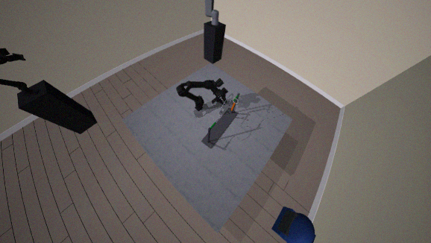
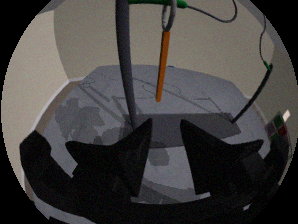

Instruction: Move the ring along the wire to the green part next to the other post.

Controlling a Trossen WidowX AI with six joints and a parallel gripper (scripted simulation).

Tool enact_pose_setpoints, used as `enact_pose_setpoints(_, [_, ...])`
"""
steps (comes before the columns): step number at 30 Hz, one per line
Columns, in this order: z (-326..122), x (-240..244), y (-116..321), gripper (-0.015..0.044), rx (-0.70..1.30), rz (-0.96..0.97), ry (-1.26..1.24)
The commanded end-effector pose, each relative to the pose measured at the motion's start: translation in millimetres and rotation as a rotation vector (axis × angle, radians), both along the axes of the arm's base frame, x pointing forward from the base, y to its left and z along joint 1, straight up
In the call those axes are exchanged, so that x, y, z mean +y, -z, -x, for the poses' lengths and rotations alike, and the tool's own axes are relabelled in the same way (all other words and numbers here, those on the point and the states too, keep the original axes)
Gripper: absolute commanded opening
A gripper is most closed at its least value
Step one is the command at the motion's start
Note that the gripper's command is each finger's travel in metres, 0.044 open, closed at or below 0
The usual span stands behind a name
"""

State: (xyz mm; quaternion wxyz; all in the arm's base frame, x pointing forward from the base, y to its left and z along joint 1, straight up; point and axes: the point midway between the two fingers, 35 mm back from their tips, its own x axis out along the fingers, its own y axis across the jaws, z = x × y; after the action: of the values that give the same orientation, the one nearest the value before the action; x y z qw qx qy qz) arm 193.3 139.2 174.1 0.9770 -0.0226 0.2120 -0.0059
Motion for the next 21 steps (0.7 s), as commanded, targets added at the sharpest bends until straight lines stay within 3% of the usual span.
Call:
enact_pose_setpoints(1, [0.2,-0.2,-2.0,0.0160,-0.006,-0.007,0.004])
enact_pose_setpoints(12, [0.2,-0.2,-2.0,0.0160,-0.006,-0.007,0.004])
enact_pose_setpoints(21, [43.4,0.6,-22.2,0.0396,-0.007,-0.002,-0.002])
